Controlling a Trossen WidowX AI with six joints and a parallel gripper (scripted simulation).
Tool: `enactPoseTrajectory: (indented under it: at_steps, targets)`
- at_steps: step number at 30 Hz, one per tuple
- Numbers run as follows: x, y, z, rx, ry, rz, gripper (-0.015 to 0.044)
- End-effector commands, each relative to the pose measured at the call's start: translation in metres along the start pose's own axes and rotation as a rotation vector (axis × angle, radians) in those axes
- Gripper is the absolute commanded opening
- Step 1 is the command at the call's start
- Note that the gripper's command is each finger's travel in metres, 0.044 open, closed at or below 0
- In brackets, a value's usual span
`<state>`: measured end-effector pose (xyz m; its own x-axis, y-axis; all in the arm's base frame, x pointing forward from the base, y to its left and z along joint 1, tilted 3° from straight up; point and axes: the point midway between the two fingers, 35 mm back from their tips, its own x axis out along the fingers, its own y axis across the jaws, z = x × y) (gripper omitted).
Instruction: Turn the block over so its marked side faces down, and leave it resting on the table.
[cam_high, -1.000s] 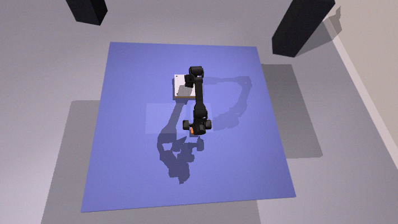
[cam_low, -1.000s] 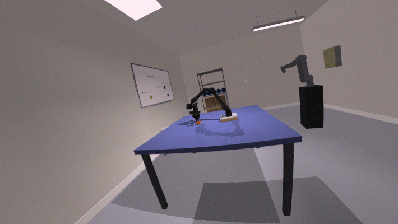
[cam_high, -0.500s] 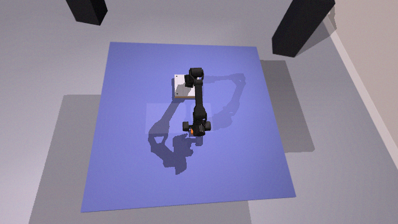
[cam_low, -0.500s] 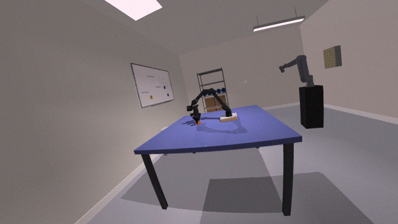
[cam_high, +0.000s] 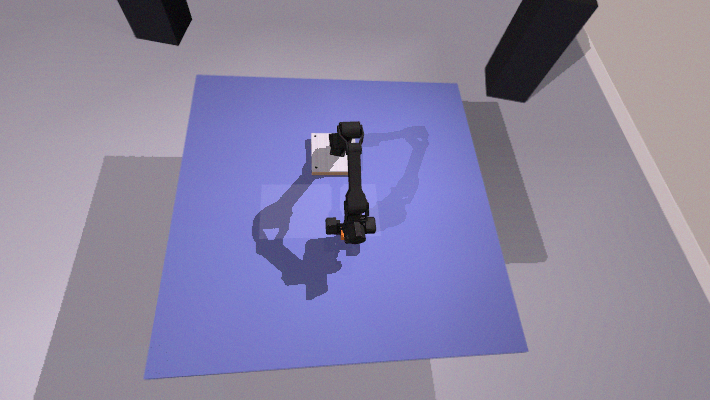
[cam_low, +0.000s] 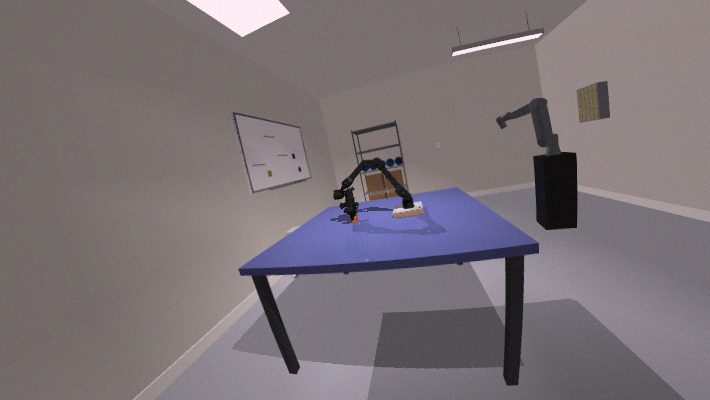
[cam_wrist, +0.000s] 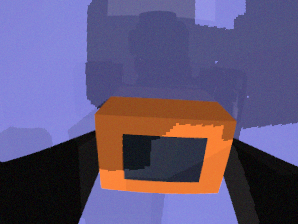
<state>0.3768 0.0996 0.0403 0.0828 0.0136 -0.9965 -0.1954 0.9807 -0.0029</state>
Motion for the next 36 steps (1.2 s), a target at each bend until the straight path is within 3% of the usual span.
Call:
enactPoseTrajectory:
  at_steps: [1, 13, 19, 27, 36]
  targets:
    - [0.002, 0.0, -0.001, 0.0, 0.006, 0.003, 0.0242]
    - [0.002, 0.0, -0.001, 0.0, 0.006, 0.003, 0.0162]
    - [-0.027, 0.0, -0.001, 0.0, 0.006, 0.003, 0.0005]
    - [-0.027, 0.0, -0.001, 0.0, -0.004, 0.003, 0.0]
    - [-0.022, 0.001, 0.002, -0.002, -0.137, 0.001, 0.0]
